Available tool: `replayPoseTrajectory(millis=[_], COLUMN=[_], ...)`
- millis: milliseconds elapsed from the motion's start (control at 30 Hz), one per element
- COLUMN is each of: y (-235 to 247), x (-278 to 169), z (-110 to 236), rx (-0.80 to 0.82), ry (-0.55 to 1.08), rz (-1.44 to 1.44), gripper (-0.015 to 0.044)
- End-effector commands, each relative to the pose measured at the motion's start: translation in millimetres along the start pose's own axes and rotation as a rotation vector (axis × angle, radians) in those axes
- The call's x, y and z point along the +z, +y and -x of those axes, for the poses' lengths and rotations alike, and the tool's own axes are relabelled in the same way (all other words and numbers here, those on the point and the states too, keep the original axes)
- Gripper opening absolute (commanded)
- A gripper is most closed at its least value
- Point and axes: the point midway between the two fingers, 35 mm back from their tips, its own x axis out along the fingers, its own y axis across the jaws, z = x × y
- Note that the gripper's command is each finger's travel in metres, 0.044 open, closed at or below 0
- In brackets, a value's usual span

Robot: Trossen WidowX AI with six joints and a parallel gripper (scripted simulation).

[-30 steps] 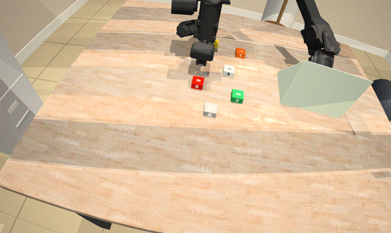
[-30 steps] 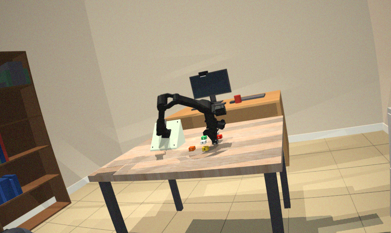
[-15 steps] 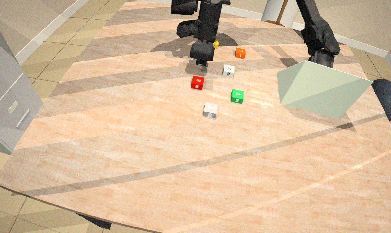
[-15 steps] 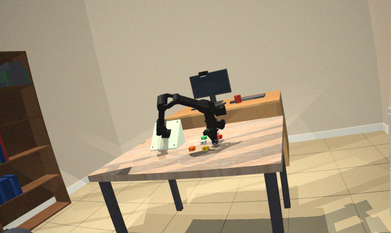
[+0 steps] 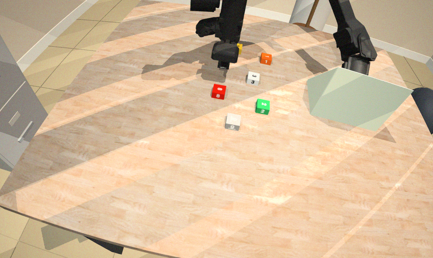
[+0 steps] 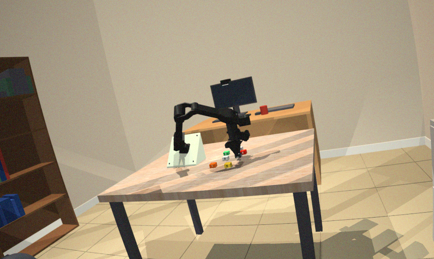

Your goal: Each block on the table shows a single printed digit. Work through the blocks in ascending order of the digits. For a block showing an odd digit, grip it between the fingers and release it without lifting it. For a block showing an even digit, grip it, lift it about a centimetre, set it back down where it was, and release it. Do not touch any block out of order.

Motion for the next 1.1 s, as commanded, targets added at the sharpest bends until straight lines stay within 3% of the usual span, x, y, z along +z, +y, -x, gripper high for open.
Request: replayPoseTrajectory(millis=[0,933,1067], y=[0.1,0.0,0.0], x=[0.1,0.1,0.1], z=[0.8,-14.3,-14.3], rx=[0.002,0.001,0.001], ry=[0.0,0.0,0.0], rz=[-0.005,-0.005,-0.005], gripper=[0.012,0.012,0.0225])
